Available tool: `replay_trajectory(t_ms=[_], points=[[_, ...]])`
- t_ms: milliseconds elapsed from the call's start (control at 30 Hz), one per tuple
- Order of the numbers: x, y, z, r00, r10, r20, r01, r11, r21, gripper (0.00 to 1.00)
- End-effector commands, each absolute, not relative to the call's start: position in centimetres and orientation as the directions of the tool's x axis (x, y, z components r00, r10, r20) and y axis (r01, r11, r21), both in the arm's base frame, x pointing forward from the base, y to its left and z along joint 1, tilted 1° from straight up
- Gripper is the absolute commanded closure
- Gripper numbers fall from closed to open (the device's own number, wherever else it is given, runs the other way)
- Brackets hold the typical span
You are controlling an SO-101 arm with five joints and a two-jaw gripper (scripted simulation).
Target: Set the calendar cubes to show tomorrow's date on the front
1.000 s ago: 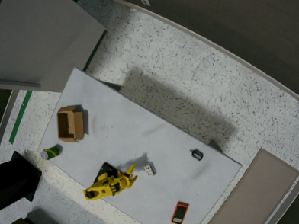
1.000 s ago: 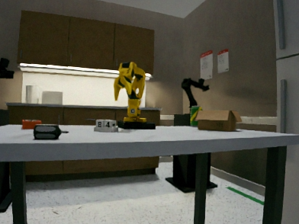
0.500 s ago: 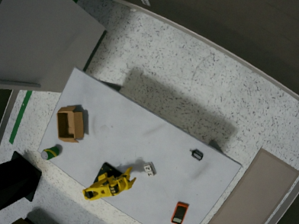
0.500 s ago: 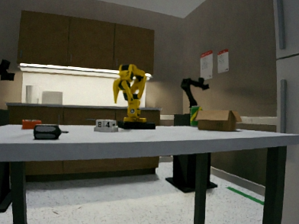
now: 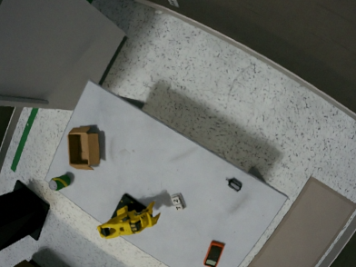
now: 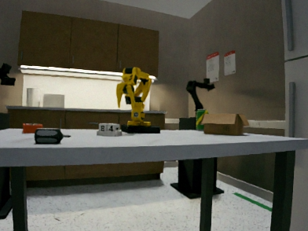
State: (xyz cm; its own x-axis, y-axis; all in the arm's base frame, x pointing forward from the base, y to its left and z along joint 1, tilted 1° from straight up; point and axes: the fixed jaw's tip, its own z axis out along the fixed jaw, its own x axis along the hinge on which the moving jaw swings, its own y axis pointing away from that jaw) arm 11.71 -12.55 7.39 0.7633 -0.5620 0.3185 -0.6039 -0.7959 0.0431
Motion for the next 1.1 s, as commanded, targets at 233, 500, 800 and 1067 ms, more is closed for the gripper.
replay_trajectory(t_ms=[233,500,800,1067], points=[[11.14,-12.25,7.02,0.790,-0.539,0.293,-0.576,-0.816,0.053,0.70],[11.12,-12.24,7.00,0.792,-0.536,0.292,-0.573,-0.818,0.054,0.70],[10.71,-11.99,6.64,0.798,-0.538,0.271,-0.571,-0.819,0.052,0.70],[10.71,-11.99,6.64,0.798,-0.538,0.271,-0.571,-0.819,0.052,0.70]])
